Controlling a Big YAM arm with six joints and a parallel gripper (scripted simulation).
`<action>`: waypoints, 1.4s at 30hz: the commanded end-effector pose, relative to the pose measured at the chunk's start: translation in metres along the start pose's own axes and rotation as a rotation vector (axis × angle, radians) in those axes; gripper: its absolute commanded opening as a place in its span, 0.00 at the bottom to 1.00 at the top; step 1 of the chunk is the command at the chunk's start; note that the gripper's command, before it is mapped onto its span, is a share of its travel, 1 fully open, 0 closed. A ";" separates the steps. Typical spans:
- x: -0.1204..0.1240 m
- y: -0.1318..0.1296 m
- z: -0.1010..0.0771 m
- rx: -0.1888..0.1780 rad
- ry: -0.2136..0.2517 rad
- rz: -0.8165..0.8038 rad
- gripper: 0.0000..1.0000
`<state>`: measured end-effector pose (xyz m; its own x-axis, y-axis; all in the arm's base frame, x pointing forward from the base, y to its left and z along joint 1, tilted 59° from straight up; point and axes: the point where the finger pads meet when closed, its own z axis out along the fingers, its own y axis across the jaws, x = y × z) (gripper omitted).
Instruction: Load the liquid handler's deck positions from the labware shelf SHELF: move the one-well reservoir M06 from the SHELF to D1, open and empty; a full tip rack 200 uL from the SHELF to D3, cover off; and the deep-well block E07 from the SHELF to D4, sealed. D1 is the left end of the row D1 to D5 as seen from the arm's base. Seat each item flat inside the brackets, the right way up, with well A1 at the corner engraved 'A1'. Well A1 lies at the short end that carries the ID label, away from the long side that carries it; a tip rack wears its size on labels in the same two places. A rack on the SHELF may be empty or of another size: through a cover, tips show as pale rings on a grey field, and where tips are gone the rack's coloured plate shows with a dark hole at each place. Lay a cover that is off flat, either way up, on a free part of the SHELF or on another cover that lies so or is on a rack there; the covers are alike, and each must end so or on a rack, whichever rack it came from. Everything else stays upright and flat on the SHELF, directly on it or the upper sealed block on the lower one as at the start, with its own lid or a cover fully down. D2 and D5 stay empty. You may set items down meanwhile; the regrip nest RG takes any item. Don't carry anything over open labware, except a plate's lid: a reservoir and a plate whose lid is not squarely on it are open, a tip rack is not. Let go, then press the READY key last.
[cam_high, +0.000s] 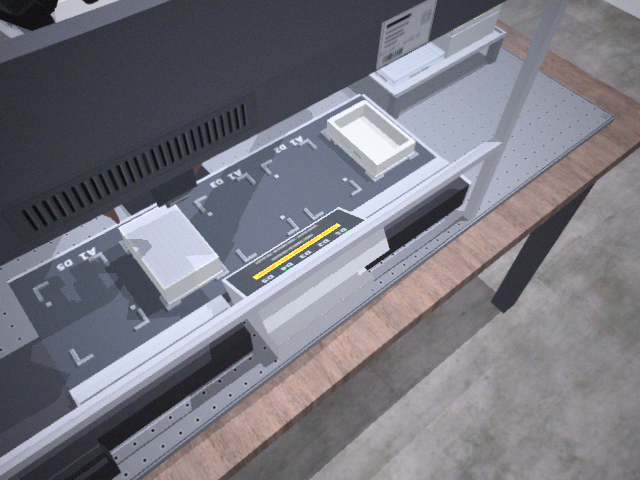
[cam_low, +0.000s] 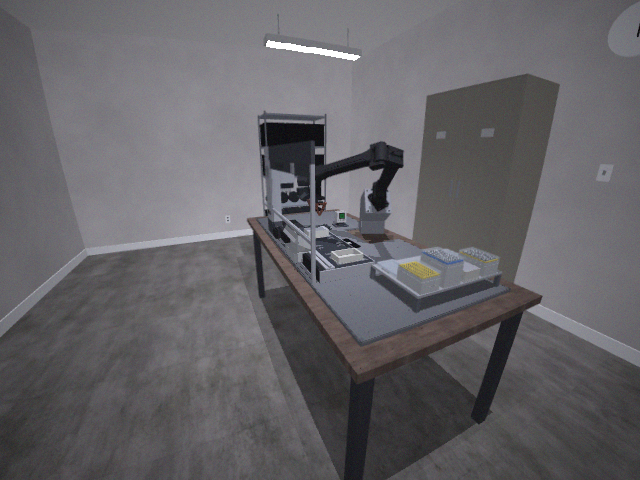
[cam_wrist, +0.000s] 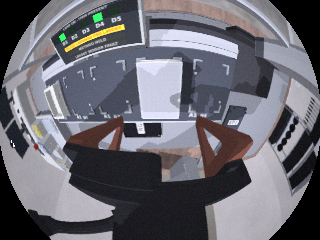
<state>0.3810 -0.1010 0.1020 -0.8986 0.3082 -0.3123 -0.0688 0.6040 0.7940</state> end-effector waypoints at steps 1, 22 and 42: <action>-0.016 0.001 -0.027 0.026 -0.046 -0.042 1.00; -0.010 -0.001 -0.053 0.024 -0.039 -0.030 1.00; -0.005 -0.002 -0.055 0.017 -0.034 -0.013 1.00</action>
<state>0.3637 -0.1292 0.1228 -0.8969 0.3018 -0.3232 -0.0800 0.6082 0.7898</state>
